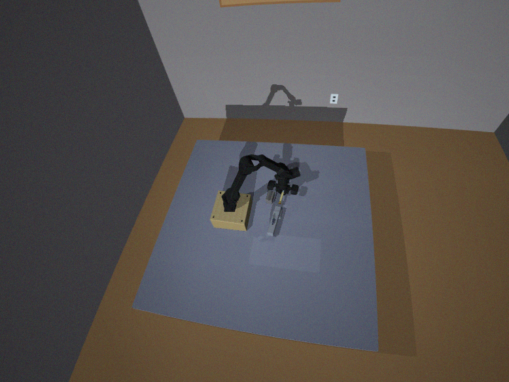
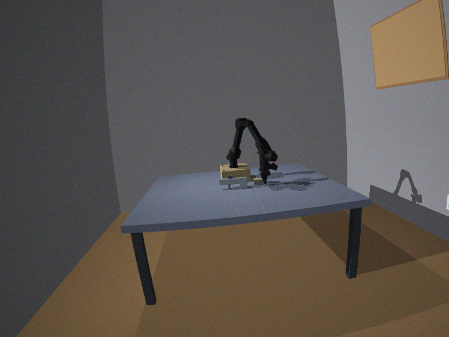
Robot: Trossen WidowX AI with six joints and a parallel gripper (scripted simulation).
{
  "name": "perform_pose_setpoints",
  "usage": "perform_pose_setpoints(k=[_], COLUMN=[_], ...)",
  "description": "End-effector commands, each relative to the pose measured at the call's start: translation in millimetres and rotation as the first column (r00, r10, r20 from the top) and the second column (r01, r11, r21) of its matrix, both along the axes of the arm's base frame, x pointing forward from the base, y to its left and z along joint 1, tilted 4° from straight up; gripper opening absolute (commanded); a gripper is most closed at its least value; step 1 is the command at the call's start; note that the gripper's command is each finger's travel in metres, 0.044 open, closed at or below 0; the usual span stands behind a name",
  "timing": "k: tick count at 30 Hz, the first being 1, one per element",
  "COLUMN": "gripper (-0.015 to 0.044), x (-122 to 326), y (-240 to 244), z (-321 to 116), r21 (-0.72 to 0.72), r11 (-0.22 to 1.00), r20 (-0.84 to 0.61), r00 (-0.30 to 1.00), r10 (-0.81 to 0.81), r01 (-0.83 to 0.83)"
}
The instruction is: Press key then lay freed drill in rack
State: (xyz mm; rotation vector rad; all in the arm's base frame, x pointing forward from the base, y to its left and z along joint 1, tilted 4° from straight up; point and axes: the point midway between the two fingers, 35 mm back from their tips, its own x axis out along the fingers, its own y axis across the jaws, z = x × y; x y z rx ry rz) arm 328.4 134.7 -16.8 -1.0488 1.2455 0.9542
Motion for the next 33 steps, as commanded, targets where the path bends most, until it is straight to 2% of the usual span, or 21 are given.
perform_pose_setpoints(k=[1,33], gripper=[0.0000,0.0000], x=[2,-3], y=[4,3], z=[2,13], r21=[-0.002,-0.002], r11=[1.000,1.000], r20=[0.006,0.005], r00=[1.000,1.000], r10=[-0.004,-0.004], r01=[0.004,0.004])
